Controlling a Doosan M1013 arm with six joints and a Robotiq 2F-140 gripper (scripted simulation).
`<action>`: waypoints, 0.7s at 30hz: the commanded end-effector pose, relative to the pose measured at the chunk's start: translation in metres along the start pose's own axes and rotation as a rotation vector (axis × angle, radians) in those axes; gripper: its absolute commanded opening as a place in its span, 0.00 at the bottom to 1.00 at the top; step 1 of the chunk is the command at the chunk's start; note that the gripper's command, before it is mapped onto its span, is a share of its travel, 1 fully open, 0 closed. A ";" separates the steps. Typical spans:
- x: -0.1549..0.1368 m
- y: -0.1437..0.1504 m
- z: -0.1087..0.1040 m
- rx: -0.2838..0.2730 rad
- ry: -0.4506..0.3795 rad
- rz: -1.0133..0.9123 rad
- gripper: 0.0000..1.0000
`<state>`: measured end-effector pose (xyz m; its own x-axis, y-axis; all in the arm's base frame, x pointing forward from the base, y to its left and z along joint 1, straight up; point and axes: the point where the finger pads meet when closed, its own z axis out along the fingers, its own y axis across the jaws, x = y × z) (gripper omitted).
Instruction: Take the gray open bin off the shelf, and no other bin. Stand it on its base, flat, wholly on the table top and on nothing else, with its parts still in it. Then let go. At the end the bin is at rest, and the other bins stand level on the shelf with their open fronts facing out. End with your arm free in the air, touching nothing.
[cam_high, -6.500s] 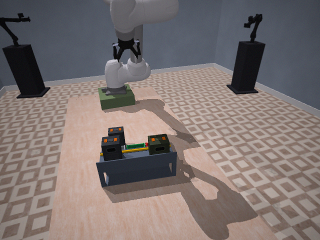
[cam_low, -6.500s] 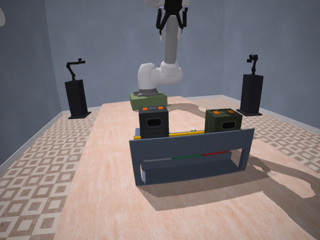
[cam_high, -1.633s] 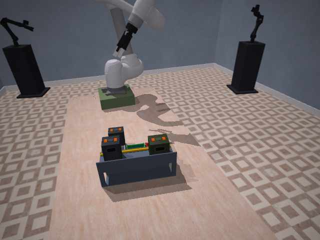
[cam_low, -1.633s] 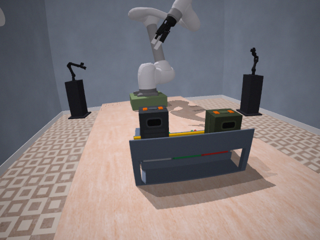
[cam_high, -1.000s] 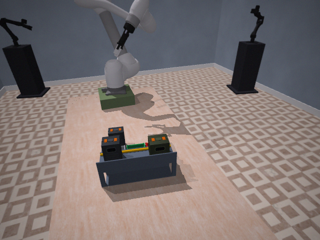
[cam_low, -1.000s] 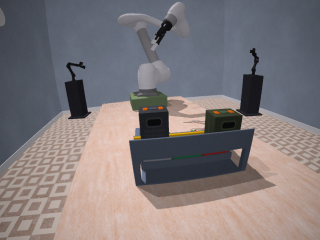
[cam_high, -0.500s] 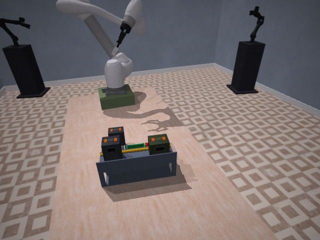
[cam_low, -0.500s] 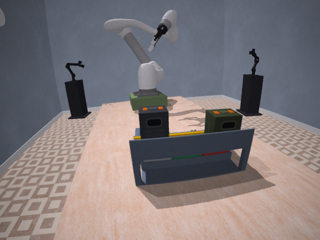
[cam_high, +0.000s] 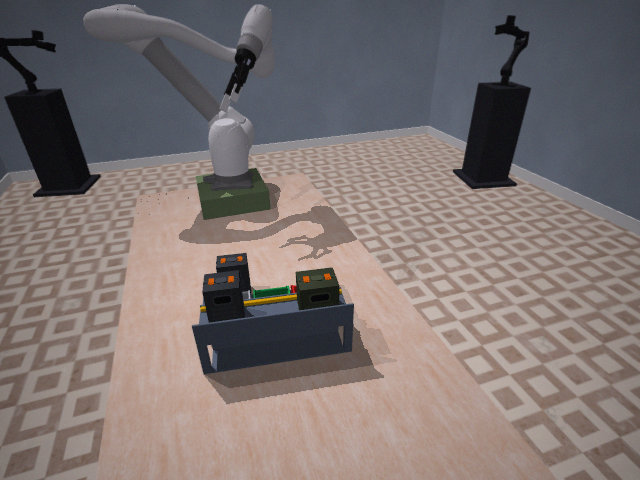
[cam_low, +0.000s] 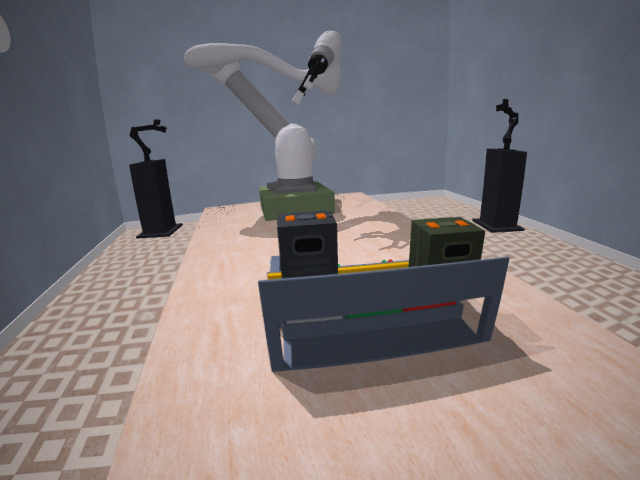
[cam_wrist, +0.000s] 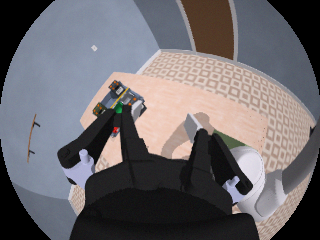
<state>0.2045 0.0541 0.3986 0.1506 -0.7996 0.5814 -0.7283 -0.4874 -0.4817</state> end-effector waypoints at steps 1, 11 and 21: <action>-0.001 0.000 -0.001 0.006 -0.005 -0.005 0.57; -0.002 -0.008 0.004 0.202 -0.055 -0.161 0.57; -0.001 -0.009 0.006 0.279 -0.075 -0.223 0.57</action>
<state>0.2128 0.0580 0.3987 0.2976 -0.7192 0.6279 -0.5393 -0.6693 -0.5111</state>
